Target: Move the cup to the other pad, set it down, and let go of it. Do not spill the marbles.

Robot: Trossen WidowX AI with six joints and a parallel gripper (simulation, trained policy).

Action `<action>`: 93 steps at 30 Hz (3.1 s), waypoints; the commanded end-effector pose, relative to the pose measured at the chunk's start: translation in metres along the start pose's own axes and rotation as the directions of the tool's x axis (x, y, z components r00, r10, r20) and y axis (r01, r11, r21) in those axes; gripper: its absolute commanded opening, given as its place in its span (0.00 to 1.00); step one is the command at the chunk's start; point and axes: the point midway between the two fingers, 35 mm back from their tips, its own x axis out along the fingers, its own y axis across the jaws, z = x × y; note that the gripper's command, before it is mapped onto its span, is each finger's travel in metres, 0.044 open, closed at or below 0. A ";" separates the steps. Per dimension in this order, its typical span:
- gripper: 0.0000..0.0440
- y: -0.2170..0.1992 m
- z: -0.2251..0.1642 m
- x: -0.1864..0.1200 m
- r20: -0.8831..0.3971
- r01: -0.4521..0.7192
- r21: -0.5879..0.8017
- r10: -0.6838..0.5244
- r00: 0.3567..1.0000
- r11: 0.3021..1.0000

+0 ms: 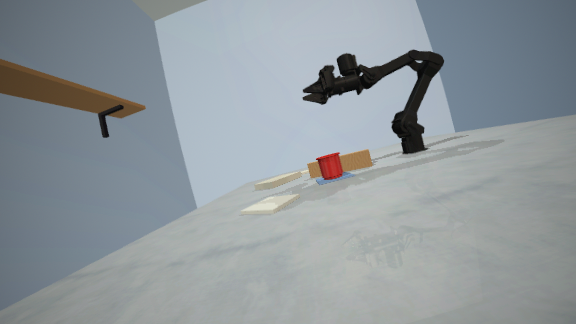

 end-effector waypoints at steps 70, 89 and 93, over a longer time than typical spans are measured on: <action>0.27 0.078 -0.005 0.054 -0.602 0.165 0.471 0.179 0.778 0.867; 0.27 0.098 -0.030 0.051 -0.786 0.394 0.475 0.178 0.592 0.787; 0.26 0.100 -0.038 0.050 -0.821 0.441 0.451 0.167 0.546 0.776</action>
